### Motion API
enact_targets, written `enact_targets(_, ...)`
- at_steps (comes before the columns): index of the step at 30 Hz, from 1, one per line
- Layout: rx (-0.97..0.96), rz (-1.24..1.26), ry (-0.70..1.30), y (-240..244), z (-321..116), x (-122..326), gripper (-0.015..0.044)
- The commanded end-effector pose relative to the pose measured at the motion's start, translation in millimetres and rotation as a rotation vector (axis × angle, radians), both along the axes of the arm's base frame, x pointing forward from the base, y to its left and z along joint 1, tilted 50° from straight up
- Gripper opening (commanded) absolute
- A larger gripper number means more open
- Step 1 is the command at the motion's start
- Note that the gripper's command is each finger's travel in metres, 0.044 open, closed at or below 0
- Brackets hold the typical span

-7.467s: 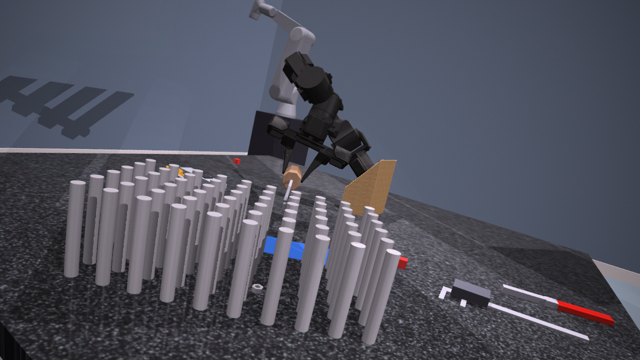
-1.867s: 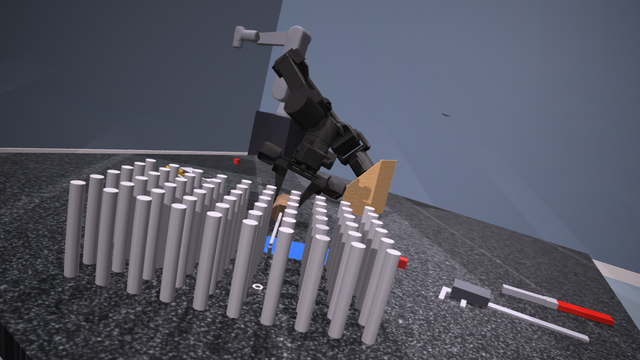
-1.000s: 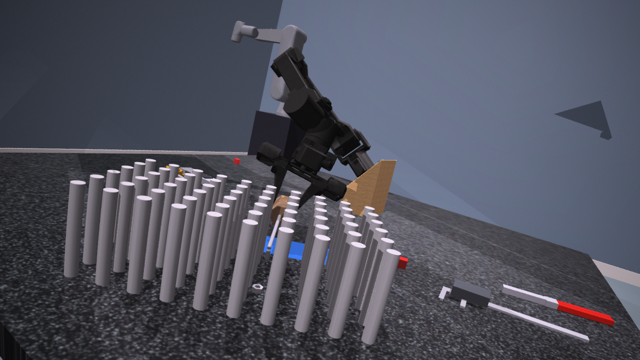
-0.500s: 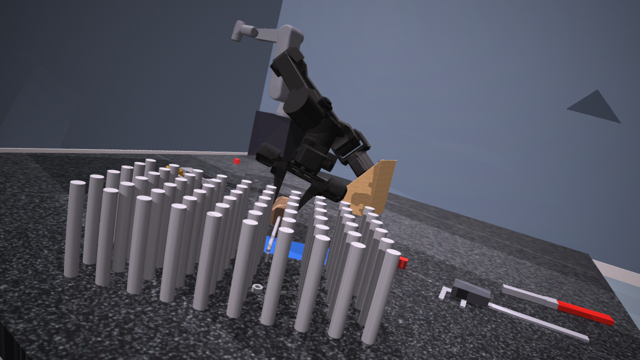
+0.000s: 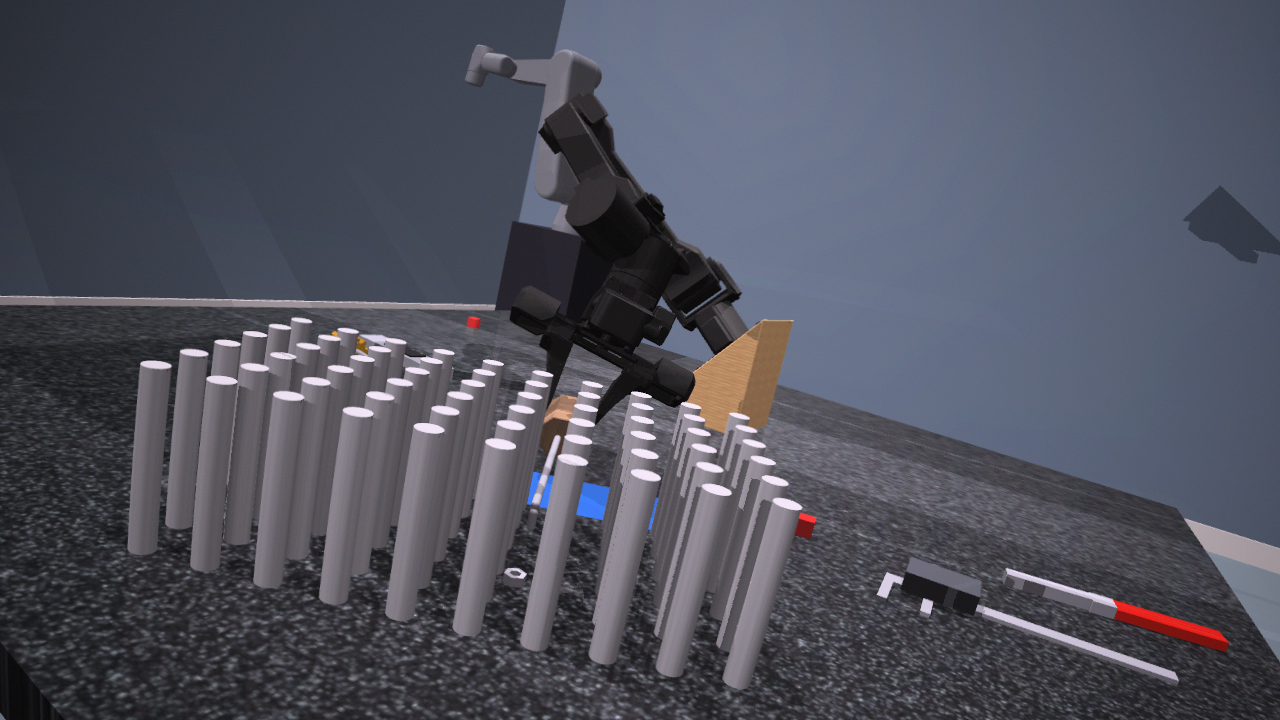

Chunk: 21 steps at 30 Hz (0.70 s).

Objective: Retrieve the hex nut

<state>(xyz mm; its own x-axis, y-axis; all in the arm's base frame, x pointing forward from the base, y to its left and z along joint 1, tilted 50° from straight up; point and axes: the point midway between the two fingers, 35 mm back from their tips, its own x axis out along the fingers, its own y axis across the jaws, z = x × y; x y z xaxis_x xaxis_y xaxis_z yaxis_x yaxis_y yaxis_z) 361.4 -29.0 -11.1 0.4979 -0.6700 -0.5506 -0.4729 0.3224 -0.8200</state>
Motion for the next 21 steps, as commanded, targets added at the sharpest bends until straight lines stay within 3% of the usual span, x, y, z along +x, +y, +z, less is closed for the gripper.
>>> enact_targets(1,0.001,-0.003,-0.006,1,0,3,0.0)
enact_targets(21,0.001,-0.003,-0.006,5,-5,14,0.0)
